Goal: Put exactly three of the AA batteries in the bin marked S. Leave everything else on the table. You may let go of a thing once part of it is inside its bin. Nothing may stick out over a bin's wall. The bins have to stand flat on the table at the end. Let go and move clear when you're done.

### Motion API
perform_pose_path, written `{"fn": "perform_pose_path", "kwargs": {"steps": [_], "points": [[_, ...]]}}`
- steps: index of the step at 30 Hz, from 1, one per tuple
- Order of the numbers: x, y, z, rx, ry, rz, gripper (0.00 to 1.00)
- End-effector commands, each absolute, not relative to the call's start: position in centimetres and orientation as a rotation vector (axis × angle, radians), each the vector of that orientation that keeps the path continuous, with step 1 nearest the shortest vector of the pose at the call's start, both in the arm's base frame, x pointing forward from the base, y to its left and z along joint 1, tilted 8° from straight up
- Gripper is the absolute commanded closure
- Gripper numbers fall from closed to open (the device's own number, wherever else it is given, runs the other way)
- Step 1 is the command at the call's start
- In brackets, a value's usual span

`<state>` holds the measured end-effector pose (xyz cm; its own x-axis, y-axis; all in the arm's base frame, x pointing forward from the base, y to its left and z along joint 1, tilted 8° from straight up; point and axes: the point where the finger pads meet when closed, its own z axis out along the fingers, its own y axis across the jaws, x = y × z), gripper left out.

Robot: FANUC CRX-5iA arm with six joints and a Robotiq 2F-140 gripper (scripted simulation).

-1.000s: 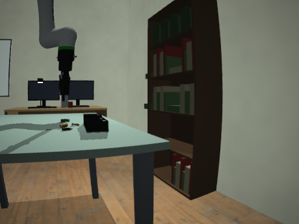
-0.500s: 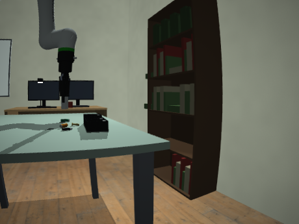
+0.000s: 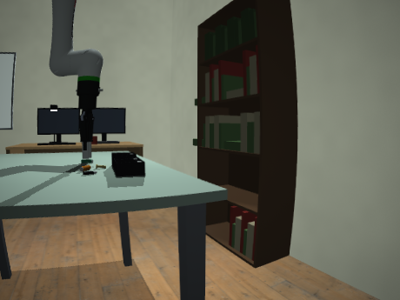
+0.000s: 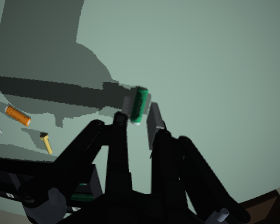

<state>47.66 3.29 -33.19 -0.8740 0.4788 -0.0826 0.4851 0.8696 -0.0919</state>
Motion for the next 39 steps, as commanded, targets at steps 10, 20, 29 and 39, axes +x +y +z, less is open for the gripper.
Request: {"fn": "perform_pose_path", "kwargs": {"steps": [10,20,29,39], "points": [[47.8,3.1,-34.7,0.766,2.968,-0.171,0.83],[47.8,3.1,-34.8,0.766,2.968,-0.171,0.83],[47.8,3.1,-34.8,0.766,2.968,-0.171,0.95],[47.8,3.1,-34.8,0.766,2.968,-0.171,0.95]]}}
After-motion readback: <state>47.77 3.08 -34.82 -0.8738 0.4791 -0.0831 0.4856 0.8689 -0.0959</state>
